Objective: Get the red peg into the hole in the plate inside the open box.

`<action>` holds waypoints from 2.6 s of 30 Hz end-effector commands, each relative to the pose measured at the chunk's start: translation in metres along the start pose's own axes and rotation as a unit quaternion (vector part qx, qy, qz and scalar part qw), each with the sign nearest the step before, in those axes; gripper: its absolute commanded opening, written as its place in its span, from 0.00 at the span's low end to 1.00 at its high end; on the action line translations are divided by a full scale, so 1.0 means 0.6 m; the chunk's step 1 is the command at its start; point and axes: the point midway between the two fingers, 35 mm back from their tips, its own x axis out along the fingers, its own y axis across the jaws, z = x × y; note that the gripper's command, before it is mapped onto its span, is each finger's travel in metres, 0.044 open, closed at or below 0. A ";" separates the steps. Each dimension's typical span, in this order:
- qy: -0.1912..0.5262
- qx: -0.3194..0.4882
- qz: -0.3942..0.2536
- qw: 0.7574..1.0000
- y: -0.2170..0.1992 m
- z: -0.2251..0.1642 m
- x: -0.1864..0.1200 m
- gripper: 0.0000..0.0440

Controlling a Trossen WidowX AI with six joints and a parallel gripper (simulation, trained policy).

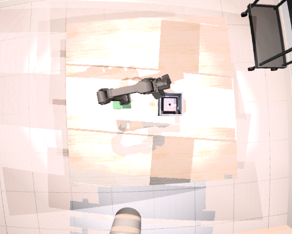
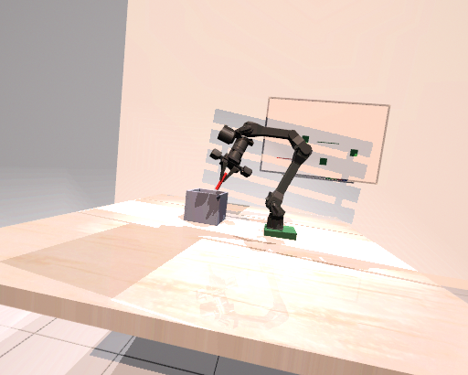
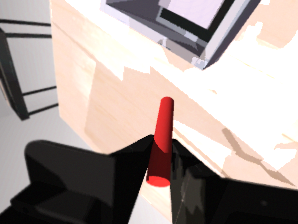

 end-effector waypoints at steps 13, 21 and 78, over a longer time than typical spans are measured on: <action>-0.071 0.053 -0.033 0.995 0.003 0.103 -0.022 0.00; -0.081 0.077 -0.053 0.992 0.003 0.149 -0.018 0.00; 0.024 0.058 -0.112 0.992 -0.002 0.270 0.166 0.33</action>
